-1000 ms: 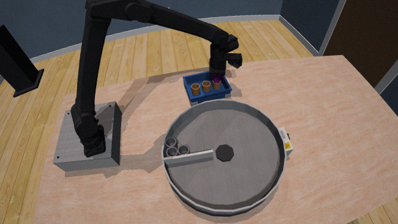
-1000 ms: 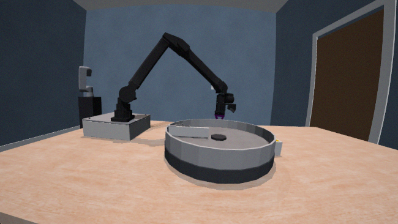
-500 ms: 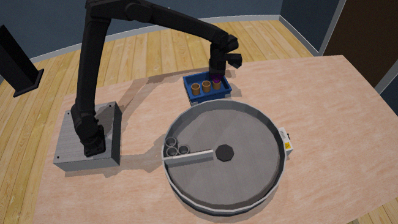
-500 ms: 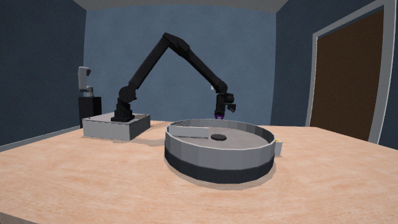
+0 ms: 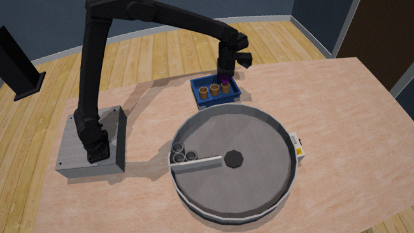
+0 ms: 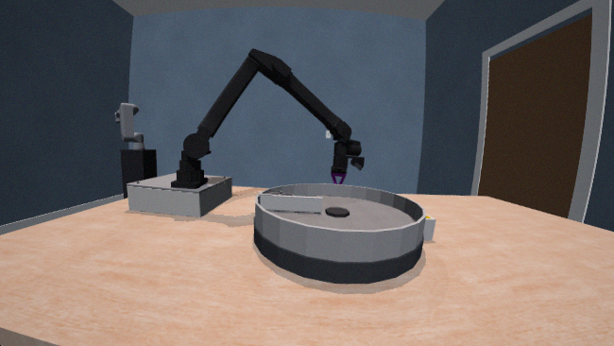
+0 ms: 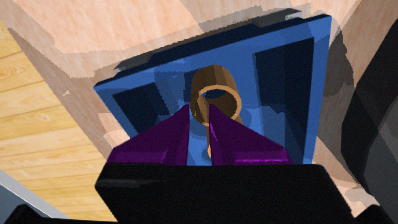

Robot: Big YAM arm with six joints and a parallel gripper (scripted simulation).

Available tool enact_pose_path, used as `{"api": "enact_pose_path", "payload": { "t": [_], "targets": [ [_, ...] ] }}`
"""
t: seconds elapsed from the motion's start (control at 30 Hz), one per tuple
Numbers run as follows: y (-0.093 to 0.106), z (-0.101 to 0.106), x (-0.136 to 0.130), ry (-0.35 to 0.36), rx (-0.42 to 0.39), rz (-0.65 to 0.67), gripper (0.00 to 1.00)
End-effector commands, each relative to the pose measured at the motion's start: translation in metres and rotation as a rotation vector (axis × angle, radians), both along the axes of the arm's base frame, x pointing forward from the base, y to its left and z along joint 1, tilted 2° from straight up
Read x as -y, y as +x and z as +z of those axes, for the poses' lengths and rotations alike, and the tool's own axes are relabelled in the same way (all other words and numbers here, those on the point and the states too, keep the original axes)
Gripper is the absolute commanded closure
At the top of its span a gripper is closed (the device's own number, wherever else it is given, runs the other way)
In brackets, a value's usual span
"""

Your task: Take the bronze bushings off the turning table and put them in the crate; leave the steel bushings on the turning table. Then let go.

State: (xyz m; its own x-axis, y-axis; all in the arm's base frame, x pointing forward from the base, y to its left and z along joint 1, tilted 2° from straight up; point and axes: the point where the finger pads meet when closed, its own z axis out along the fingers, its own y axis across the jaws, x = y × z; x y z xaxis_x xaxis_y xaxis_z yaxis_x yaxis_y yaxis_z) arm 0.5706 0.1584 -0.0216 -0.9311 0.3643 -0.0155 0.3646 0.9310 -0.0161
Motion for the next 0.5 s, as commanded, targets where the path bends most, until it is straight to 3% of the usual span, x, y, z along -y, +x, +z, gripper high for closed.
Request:
{"api": "enact_pose_path", "payload": {
  "t": [0.0, 0.47],
  "targets": [
    [0.029, 0.055, -0.007, 0.027, 0.100, 0.003, 0.85],
    [0.027, 0.073, -0.009, 0.028, 0.101, 0.004, 0.85]
  ]
}}
